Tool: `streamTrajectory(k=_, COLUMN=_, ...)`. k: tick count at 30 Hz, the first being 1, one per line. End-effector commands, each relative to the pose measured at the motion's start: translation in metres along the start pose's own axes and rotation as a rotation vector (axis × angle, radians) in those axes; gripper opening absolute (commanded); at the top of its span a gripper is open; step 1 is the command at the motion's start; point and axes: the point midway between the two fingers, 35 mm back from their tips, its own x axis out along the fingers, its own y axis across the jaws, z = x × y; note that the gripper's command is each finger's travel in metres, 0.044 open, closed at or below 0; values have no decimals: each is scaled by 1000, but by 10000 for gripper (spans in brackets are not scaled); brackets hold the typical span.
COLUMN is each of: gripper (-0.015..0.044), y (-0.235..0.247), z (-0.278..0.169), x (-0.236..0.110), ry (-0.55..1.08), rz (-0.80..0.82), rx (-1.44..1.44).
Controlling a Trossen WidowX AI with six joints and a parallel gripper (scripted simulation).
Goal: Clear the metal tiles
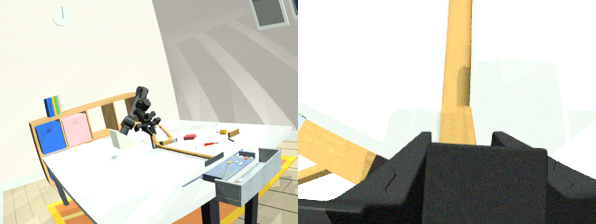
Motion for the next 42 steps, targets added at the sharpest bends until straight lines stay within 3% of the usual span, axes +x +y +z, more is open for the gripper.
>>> streamTrajectory(k=1, gripper=0, y=2, z=1, x=0, ry=-4, rz=13, rx=-10)
streamTrajectory(k=42, gripper=0, y=-2, z=36, x=23, ry=-11, rz=14, rx=-12)
